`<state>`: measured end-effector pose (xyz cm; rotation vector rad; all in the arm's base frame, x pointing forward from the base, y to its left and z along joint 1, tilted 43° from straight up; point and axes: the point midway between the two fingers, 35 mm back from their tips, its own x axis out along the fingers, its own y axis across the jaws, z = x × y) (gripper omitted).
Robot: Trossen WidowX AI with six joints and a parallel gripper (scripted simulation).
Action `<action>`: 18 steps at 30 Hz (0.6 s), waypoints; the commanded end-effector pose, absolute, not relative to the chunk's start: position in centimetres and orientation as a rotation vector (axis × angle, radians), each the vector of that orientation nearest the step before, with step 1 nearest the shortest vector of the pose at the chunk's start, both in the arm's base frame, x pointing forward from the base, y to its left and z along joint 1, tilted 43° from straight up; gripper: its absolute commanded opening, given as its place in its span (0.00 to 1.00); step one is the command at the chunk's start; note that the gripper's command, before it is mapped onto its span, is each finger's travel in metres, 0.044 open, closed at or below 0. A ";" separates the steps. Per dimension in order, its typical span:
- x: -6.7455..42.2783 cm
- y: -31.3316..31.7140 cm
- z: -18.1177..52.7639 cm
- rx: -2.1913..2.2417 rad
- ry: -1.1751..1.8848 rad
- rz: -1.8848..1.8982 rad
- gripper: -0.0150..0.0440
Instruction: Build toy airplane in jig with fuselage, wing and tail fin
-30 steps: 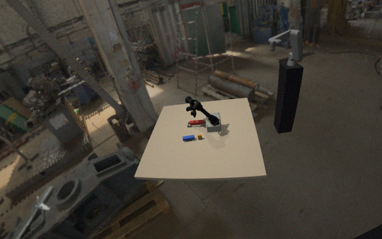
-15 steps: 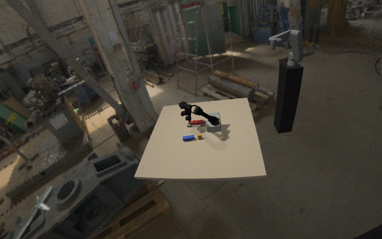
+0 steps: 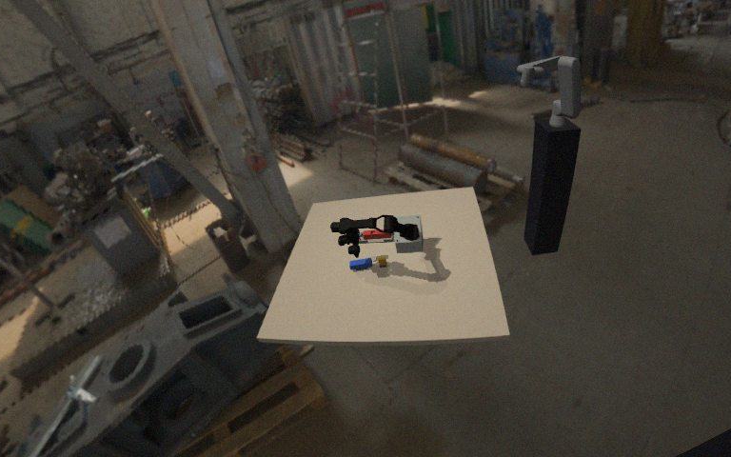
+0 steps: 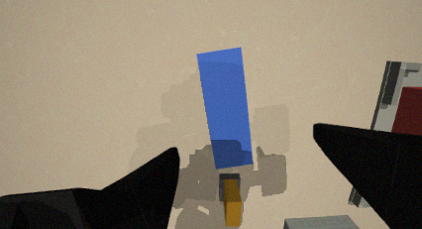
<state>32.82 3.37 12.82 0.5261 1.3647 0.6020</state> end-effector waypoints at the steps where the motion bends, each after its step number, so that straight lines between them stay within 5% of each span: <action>1: 32.8 4.4 12.4 0.545 1.372 0.599 1.00; 18: 33.2 7.9 8.7 0.547 1.371 0.602 1.00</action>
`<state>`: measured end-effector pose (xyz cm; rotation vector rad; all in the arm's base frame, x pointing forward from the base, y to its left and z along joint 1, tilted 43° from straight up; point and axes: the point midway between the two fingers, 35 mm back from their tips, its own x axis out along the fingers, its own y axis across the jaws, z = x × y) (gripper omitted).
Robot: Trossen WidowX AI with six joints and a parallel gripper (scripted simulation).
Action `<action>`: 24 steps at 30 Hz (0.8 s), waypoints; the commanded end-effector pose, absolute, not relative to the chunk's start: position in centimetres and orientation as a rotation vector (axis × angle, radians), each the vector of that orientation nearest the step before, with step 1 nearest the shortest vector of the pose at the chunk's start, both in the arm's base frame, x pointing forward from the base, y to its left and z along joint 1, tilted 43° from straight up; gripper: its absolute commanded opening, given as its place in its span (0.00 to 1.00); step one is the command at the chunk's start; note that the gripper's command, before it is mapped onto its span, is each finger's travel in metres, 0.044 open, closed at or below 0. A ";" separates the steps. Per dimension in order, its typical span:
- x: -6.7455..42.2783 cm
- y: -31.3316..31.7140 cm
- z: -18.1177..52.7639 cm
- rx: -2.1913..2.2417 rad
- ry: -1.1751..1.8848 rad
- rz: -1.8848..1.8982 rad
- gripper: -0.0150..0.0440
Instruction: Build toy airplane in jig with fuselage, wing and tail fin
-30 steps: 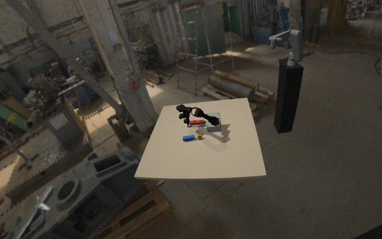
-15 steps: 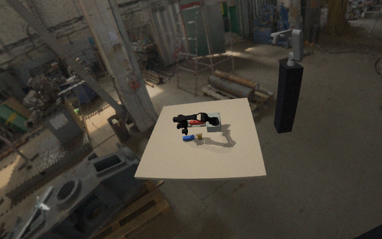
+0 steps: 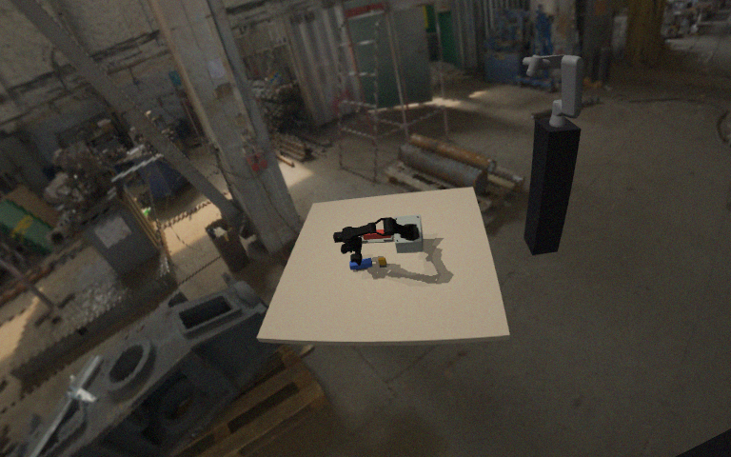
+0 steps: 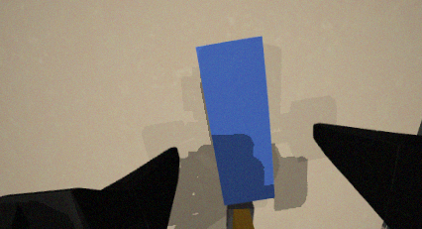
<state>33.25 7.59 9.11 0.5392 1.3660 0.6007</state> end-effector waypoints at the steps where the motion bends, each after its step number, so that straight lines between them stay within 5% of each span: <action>1: 33.2 8.0 8.6 0.546 1.371 0.601 1.00; 24: 33.6 10.6 5.9 0.548 1.370 0.603 1.00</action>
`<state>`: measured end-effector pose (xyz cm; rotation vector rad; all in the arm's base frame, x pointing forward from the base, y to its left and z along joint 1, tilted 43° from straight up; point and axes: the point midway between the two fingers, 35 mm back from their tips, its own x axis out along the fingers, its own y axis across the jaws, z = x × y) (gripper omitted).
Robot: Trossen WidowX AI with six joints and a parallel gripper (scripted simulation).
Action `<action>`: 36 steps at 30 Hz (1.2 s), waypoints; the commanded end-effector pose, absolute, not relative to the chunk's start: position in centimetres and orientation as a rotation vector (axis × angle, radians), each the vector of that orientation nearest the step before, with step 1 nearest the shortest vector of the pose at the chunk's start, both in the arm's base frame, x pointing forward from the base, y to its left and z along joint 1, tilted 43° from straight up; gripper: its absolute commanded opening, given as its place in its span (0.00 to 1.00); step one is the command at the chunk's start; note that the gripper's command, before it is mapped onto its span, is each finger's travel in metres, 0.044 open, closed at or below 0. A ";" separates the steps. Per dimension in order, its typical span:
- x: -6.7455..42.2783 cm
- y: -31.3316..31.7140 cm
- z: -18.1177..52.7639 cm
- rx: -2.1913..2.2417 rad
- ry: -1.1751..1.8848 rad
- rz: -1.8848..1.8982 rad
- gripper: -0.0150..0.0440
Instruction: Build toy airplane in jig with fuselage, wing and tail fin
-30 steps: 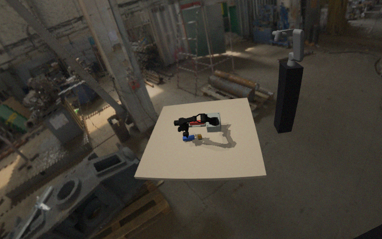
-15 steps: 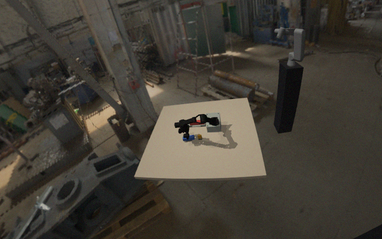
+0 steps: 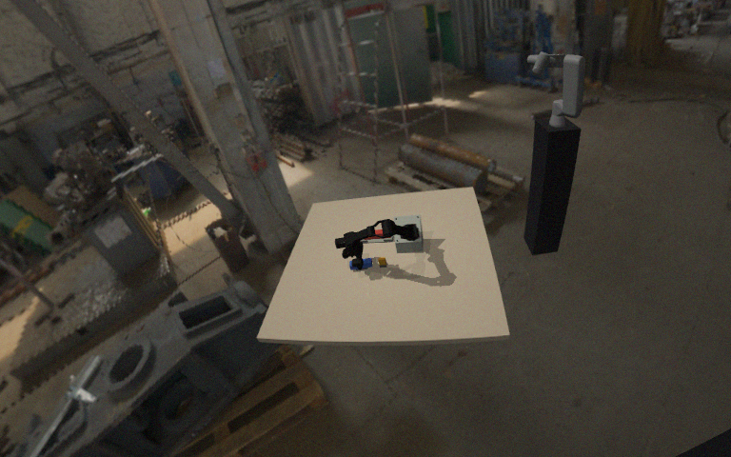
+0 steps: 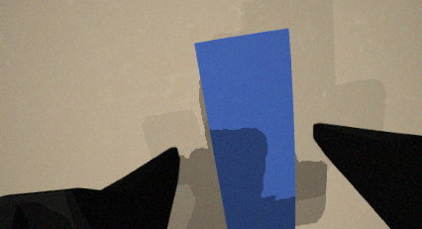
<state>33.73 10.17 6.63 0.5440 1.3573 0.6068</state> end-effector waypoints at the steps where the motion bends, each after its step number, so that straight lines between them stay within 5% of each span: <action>1: 33.6 10.7 5.8 0.548 1.370 0.603 1.00; 3: 33.6 10.7 5.7 0.548 1.370 0.603 1.00; 12: 33.6 10.7 5.7 0.548 1.370 0.603 0.60; 20: 33.6 10.7 5.7 0.548 1.370 0.603 0.51; 26: 33.6 10.4 6.0 0.545 1.374 0.606 0.25; 36: 33.7 8.5 7.8 0.540 1.377 0.603 0.25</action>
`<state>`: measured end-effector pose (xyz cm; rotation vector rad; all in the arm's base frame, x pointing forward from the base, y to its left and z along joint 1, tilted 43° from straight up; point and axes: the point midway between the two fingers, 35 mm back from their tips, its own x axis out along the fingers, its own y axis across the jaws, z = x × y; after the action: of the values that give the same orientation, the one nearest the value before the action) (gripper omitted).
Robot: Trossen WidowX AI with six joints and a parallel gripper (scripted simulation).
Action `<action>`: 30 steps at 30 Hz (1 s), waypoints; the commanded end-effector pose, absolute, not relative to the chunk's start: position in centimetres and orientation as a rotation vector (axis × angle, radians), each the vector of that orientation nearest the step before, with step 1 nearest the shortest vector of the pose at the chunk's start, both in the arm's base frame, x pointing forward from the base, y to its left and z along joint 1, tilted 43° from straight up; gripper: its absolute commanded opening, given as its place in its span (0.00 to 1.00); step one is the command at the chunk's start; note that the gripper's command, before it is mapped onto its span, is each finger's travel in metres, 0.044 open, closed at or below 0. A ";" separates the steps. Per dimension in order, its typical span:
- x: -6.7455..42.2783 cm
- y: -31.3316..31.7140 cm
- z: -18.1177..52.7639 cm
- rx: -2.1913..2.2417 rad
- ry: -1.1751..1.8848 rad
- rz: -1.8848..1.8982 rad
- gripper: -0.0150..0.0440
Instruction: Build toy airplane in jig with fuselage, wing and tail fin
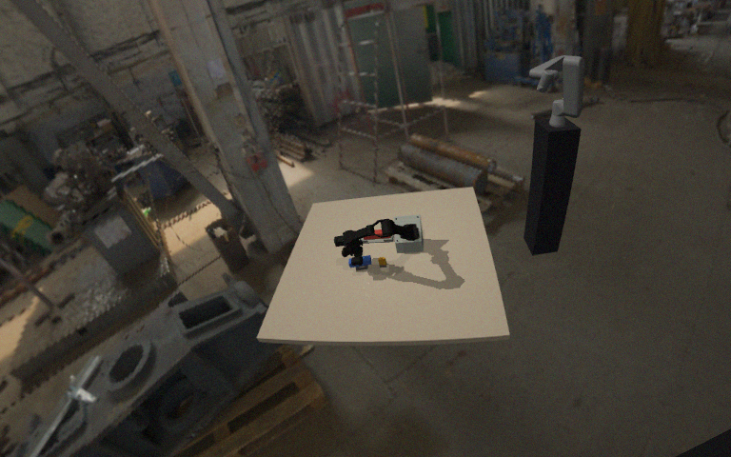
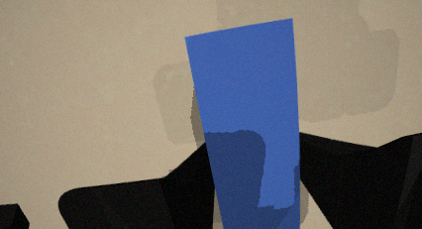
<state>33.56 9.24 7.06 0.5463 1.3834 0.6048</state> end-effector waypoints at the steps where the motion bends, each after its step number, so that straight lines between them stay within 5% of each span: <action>1: 33.7 8.3 8.0 0.540 1.377 0.603 0.25; 30: 32.4 2.2 14.7 0.544 1.373 0.599 0.25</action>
<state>32.68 2.82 13.86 0.5509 1.3786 0.5988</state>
